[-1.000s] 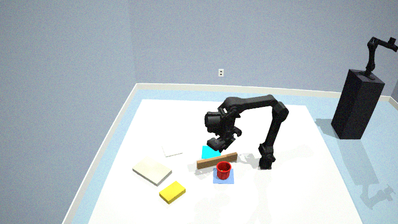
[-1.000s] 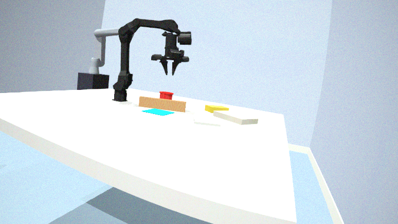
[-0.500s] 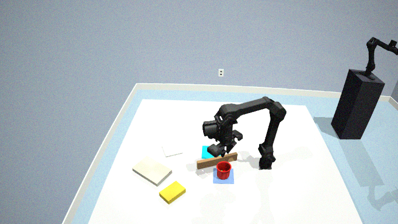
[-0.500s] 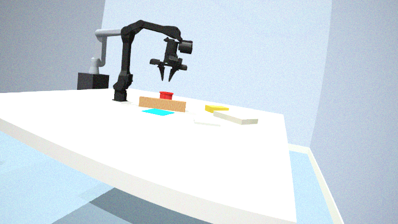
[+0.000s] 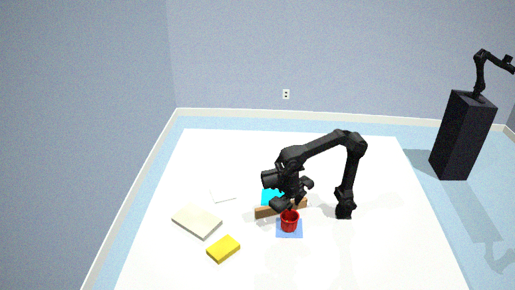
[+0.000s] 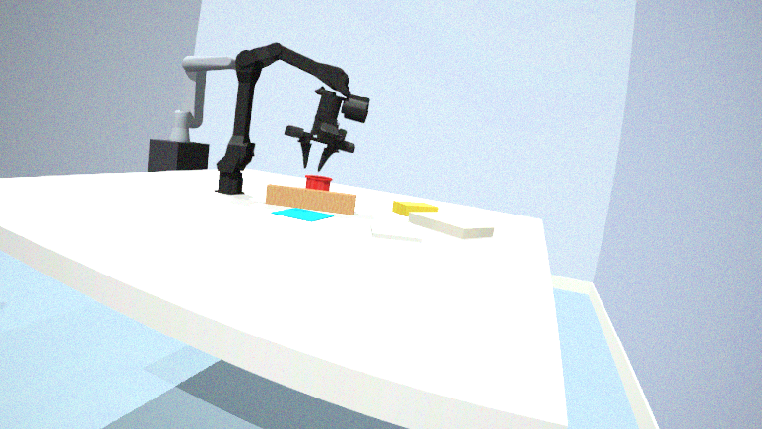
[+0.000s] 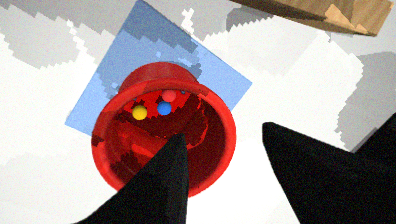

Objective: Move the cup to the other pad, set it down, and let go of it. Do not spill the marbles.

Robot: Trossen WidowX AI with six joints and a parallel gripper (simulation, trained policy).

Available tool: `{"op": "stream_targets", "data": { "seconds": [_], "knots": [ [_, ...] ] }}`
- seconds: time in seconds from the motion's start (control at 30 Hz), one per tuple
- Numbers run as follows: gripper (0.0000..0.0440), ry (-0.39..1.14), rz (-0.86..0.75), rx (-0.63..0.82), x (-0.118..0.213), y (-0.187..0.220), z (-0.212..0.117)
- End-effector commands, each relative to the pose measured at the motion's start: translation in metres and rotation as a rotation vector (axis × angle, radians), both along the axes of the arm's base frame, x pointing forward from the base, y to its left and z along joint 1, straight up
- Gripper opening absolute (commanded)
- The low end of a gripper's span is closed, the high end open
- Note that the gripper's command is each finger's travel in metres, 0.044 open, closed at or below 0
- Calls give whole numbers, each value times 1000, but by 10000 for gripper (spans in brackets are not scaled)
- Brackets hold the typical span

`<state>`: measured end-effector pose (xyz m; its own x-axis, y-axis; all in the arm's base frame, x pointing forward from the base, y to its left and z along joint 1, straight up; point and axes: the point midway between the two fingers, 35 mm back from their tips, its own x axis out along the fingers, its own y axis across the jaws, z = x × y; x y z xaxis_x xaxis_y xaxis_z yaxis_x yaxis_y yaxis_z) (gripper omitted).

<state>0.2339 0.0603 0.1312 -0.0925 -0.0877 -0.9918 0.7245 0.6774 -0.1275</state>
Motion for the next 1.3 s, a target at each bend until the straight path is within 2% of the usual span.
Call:
{"op": "stream_targets", "data": {
  "seconds": [0.0,0.53,0.7,0.77,1.27],
  "knots": [
    [172,17,-3,-13,-1,-1,-9],
    [166,61,64,-23,-9,-1,-62],
    [45,57,106,-22,-10,-3,-72],
    [16,48,115,-22,-8,-4,-72],
    [0,-29,68,6,4,-5,-45]
  ]
}}
